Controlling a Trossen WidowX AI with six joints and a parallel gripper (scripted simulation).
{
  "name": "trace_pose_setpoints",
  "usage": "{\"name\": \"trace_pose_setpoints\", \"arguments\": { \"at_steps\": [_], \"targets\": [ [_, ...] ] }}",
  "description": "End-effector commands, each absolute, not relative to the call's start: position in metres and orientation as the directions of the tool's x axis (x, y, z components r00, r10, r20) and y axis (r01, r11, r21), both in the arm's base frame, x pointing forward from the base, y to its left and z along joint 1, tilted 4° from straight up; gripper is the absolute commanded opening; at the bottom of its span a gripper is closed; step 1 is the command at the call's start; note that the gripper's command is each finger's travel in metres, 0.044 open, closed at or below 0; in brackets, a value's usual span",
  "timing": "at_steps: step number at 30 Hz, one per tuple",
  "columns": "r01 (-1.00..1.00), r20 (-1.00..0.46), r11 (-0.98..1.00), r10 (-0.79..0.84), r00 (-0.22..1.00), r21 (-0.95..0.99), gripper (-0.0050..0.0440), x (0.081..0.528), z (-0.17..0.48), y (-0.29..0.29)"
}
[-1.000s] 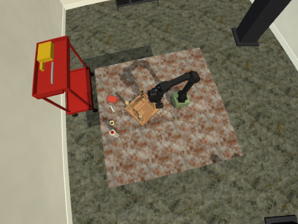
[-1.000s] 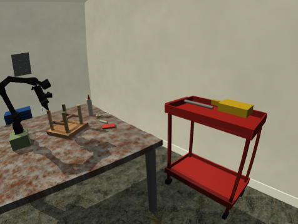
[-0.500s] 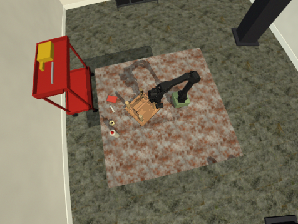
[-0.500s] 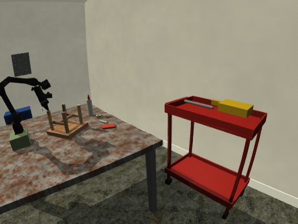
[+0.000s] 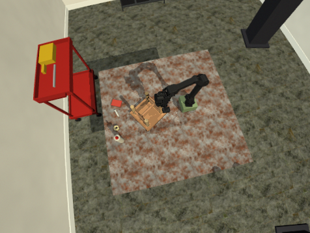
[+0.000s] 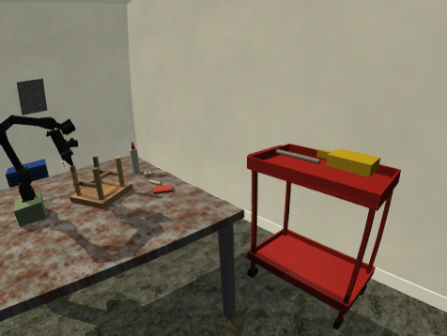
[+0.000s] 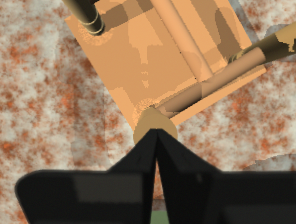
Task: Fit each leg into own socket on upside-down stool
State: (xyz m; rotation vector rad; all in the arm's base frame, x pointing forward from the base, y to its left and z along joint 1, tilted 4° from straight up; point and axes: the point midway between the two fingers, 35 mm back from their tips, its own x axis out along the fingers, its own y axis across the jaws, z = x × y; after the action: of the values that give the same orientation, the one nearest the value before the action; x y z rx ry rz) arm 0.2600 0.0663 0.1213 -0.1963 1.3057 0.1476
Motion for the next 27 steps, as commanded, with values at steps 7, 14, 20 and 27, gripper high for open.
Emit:
{"name": "trace_pose_setpoints", "arguments": {
  "at_steps": [7, 14, 20, 27],
  "targets": [
    [-0.223, -0.976, 0.973, -0.010, 0.217, -0.060, 0.0000, 0.2586, 0.1028, 0.0655],
    [-0.223, -0.976, 0.973, -0.010, 0.217, -0.060, 0.0000, 0.2585, 0.1021, 0.0654],
    [-0.223, -0.976, 0.973, -0.010, 0.217, -0.060, 0.0000, 0.2585, 0.1013, 0.0654],
    [-0.223, -0.976, 0.973, -0.010, 0.217, -0.060, 0.0000, 0.2585, 0.1005, 0.0653]
  ]
}}
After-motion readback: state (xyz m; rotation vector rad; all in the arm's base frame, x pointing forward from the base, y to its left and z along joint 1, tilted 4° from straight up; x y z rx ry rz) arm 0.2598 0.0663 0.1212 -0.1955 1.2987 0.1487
